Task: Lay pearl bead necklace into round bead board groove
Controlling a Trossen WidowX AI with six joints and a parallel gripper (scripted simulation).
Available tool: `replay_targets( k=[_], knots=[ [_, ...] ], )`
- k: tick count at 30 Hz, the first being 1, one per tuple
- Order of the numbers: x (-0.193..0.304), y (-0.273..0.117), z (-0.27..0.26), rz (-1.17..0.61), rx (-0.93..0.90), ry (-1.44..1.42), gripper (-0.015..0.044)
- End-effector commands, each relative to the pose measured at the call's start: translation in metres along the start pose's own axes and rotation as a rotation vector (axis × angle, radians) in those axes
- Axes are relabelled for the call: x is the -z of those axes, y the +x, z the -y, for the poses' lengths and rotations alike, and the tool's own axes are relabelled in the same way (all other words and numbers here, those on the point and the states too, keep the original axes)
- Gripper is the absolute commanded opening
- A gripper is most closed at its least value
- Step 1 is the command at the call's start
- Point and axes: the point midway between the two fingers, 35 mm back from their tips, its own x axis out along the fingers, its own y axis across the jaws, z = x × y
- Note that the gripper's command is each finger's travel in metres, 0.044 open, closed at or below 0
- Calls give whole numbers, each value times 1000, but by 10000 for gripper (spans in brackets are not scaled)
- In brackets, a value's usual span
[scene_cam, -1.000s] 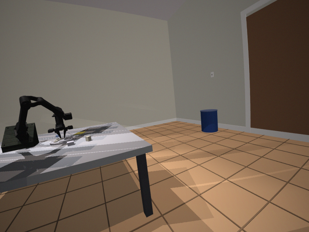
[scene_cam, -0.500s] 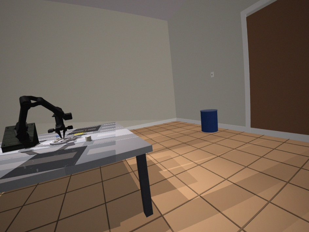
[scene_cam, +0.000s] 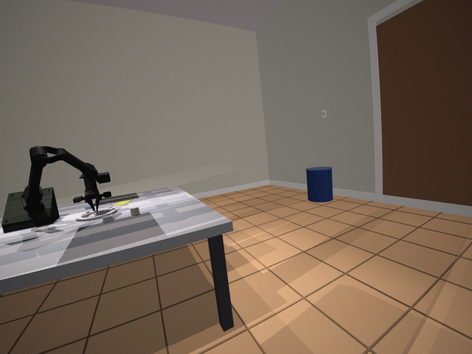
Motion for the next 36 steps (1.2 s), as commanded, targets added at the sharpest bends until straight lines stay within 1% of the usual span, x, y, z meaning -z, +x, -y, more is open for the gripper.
replay_targets(
  k=[1, 17, 26, 36],
  knots=[
    [0, 0, 0, 0, -1, 1, 0],
    [1, -6, 0, 5, -2, -8, 0],
    [14, -6, -20, 5, -3, -7, 0],
    [14, 1, -21, 5, -3, -7, 0]
  ],
)
